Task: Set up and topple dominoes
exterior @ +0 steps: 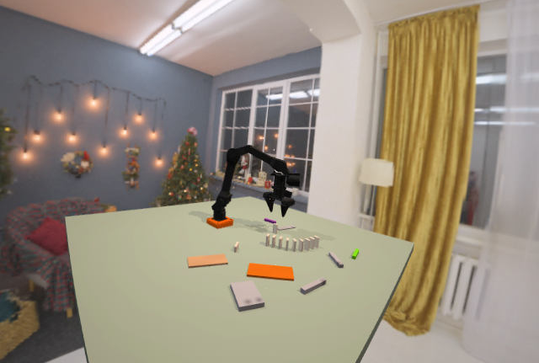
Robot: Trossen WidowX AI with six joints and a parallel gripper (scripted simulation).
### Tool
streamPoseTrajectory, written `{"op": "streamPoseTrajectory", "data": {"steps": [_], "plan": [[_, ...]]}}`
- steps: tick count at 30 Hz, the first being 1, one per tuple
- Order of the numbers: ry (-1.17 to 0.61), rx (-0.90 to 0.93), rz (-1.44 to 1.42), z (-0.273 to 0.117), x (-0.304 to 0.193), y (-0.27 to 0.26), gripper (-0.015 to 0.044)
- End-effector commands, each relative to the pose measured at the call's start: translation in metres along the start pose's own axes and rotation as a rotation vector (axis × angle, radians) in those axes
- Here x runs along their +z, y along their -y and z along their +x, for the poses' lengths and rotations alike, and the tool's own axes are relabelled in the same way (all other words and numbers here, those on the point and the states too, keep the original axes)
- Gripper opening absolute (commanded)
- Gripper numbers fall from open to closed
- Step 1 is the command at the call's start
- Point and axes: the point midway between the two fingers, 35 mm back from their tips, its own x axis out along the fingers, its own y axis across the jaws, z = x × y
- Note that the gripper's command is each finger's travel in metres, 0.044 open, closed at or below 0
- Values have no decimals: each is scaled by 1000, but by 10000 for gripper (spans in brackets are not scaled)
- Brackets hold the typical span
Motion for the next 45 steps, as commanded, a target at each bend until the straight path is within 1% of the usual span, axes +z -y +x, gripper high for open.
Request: {"op": "streamPoseTrajectory", "data": {"steps": [1,3,9,11,25,37,38,45], "plan": [[-27,-10,-12,-5,-3,1,440],[-28,-10,-11,0,-3,1,440],[-28,-10,-11,49,-3,3,440],[-28,-11,-12,59,-4,3,440],[-28,-10,-12,75,-6,1,440],[-28,-10,-12,75,-6,1,125],[-28,-10,-12,75,-6,1,107],[-28,-10,-12,75,-6,1,107]]}}
